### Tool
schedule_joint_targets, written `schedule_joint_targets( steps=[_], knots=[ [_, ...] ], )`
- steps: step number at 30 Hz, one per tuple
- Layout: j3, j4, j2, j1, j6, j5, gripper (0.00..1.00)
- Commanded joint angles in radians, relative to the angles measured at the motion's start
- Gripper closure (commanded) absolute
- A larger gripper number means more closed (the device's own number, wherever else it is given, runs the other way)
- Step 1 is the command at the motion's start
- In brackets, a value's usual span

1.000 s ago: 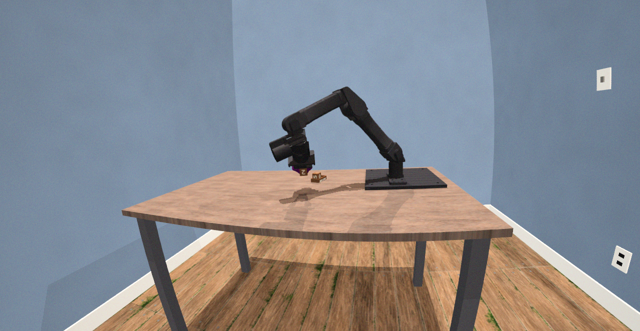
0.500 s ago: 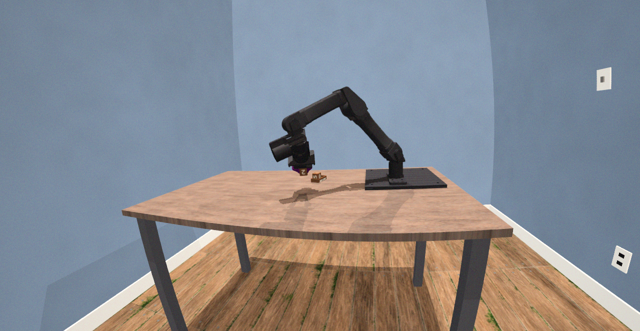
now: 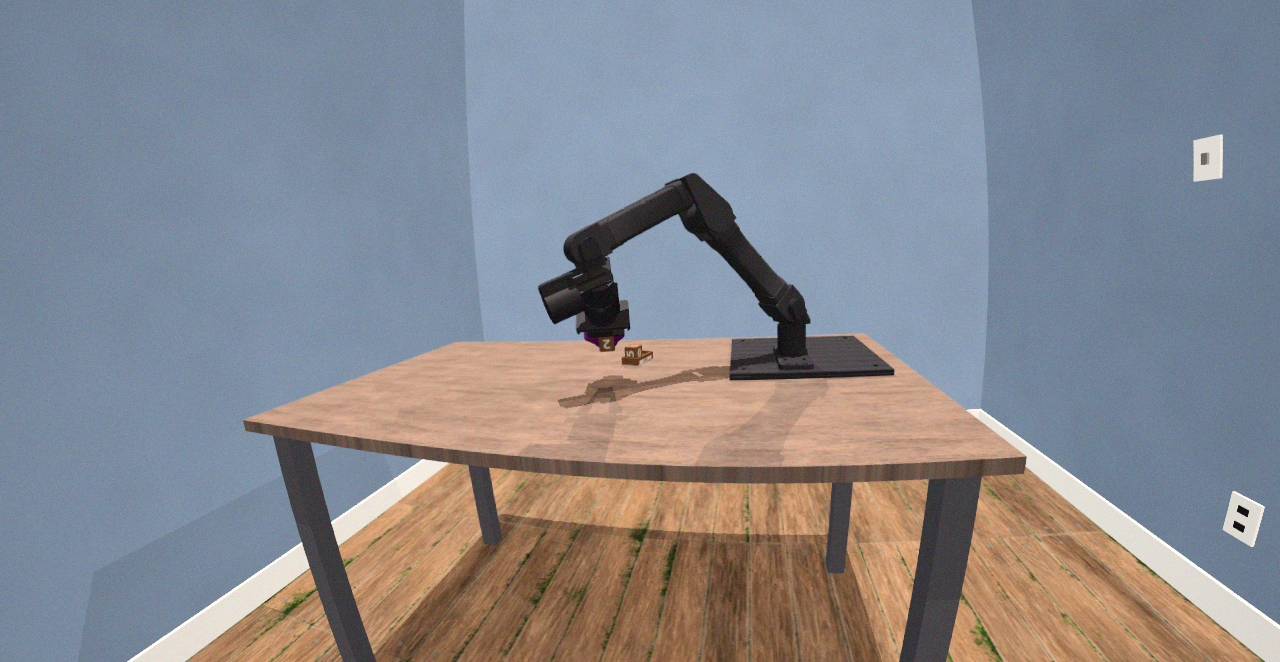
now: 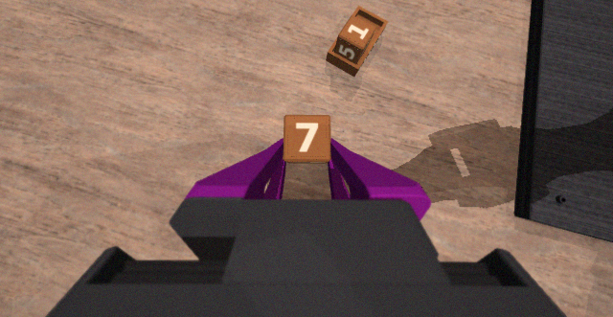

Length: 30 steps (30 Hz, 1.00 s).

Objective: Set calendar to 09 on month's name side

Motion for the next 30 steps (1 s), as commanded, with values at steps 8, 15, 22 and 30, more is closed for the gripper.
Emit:
schedule_joint_targets(
  steps=[8, 15, 22, 30],
  knots=[
    [0.004, -0.004, -0.025, -0.005, -0.009, 0.006, 0.73],
    [-0.047, 0.087, -0.112, -0.069, -0.135, -0.160, 0.73],
    [-0.061, 0.113, -0.137, -0.088, -0.172, -0.208, 0.73],
    [-0.083, 0.149, -0.178, -0.148, -0.249, -0.347, 0.73]
  ],
)
